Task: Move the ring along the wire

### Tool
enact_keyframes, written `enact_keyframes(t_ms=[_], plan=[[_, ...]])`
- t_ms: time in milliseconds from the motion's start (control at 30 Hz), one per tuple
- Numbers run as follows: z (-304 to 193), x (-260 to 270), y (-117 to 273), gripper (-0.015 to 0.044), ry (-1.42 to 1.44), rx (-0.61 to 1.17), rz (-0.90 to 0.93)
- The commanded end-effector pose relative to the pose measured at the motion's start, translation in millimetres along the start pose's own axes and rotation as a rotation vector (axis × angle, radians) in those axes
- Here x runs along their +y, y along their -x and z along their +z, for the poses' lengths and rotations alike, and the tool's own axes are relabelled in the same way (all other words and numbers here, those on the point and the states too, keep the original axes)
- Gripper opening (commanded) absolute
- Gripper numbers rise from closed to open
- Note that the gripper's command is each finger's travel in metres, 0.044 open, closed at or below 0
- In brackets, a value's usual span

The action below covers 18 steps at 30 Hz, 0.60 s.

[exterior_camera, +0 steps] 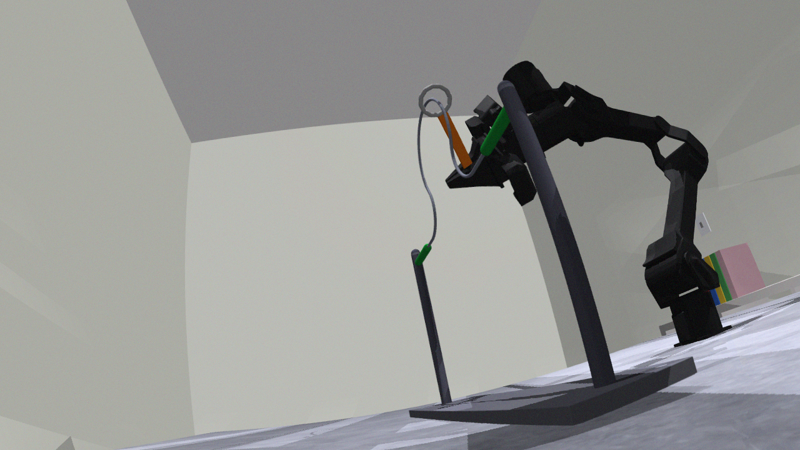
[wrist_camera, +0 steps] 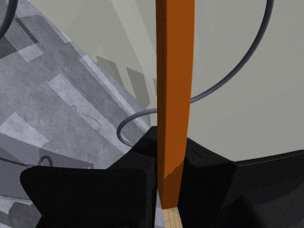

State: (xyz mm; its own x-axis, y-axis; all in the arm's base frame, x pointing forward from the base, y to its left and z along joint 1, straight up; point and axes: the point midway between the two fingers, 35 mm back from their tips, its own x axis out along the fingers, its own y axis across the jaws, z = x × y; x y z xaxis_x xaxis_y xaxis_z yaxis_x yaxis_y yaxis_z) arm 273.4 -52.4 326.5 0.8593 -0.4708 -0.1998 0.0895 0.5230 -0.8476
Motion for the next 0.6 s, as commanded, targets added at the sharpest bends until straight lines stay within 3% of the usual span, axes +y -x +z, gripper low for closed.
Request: enact_keyframes(t_ms=[0, 567], plan=[[-0.9, -1.9, 0.8, -0.015, 0.043, -0.005, -0.03], [0.6, -11.6, 0.6, -0.015, 0.251, -0.032, -0.165]])
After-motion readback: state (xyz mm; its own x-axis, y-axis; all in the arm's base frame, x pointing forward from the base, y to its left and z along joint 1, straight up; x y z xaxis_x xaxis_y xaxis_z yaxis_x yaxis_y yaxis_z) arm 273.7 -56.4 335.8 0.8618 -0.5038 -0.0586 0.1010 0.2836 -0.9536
